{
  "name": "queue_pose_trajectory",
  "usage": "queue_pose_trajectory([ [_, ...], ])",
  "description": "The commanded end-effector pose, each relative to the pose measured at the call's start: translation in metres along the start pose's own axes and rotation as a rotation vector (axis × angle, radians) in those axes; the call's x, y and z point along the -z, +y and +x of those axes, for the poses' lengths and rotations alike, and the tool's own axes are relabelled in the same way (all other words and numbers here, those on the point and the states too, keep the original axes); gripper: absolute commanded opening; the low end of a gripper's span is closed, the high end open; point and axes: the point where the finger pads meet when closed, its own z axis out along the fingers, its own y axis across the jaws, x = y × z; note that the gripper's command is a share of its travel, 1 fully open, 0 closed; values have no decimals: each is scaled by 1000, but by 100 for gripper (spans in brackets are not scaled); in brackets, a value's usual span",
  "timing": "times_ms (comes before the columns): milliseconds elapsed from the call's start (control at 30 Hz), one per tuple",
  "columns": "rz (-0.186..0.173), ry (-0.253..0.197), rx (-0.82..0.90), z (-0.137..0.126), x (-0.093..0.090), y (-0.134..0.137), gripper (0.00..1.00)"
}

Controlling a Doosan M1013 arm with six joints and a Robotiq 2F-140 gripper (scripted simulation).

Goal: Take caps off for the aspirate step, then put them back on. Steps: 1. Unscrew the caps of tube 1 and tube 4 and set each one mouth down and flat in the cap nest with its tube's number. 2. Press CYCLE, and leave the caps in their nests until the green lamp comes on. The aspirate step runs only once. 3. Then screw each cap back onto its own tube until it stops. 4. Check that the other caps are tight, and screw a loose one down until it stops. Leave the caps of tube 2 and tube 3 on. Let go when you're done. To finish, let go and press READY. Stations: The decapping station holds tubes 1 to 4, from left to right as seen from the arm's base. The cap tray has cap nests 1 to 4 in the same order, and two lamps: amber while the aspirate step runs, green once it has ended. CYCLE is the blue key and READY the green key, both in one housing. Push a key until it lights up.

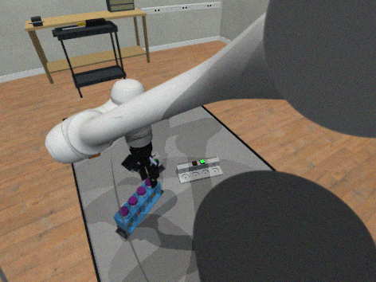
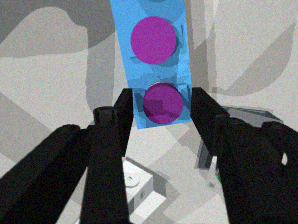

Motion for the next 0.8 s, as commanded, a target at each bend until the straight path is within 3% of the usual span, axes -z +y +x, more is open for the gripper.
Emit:
queue_pose_trajectory([
  [0,-7,23,278,0,1,0,41],
  [67,-7,23,278,0,1,0,41],
  [133,-10,23,463,0,1,0,41],
  [300,-12,23,673,0,1,0,41],
  [533,-12,23,673,0,1,0,41],
  [567,-12,23,673,0,1,0,30],
  [767,-12,22,673,0,1,0,30],
])
